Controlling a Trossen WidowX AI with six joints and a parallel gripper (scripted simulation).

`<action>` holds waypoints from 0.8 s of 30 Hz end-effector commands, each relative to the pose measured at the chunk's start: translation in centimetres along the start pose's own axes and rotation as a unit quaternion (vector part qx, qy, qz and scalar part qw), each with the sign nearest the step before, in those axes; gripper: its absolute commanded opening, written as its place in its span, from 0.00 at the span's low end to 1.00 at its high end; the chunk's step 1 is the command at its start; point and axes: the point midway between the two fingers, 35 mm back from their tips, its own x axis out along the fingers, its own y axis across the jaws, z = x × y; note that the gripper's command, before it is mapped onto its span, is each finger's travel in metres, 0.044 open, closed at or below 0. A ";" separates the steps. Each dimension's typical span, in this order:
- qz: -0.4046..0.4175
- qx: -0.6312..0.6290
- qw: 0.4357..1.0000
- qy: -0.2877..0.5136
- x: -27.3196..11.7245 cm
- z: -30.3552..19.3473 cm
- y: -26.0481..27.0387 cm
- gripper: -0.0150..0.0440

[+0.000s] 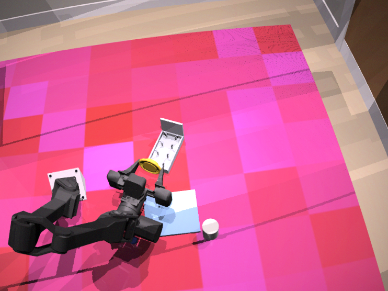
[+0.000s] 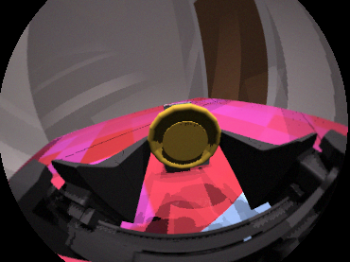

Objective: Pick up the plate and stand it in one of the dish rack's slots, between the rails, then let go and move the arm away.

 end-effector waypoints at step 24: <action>-0.006 -0.015 1.000 -0.007 2.7 0.0 -0.2 0.25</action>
